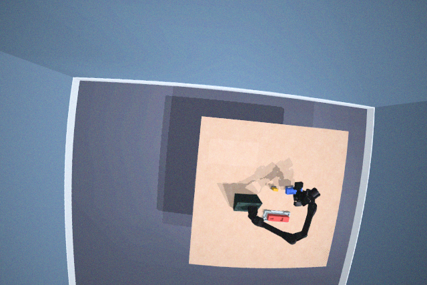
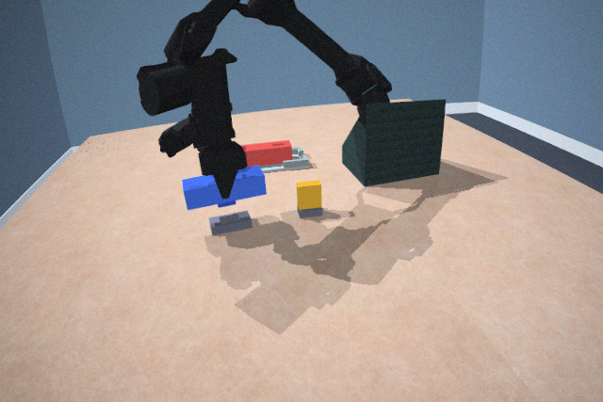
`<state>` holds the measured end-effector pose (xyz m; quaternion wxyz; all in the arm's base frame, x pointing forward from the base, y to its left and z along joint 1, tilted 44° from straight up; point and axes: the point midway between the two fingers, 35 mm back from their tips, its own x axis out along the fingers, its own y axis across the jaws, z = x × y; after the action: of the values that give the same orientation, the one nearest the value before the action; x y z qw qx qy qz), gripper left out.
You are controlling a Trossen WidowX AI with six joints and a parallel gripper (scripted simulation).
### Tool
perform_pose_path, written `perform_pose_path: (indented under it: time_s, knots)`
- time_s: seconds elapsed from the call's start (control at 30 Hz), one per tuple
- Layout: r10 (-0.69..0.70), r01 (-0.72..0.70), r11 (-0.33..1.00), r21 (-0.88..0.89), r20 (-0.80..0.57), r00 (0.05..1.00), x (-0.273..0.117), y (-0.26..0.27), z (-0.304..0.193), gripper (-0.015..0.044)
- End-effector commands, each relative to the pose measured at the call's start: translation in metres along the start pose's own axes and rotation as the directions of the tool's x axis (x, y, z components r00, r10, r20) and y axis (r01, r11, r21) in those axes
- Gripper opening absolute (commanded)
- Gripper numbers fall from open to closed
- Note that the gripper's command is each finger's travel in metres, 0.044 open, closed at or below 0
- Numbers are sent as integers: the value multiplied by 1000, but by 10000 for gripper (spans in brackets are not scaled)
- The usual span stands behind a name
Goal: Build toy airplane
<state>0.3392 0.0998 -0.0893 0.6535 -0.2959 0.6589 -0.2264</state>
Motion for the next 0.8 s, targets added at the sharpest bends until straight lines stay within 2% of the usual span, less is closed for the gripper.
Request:
perform_pose_path:
  time_s: [0.0, 0.6, 0.77]
  knots:
    - [13, -14, 1000, 15, 13, 1000, -19, 0, 4, 0]
    - [12, -12, 1000, 15, 11, 1000, -76, -2, -2, 0]
    - [12, -12, 1000, 15, 11, 1000, -81, -3, -3, 0]
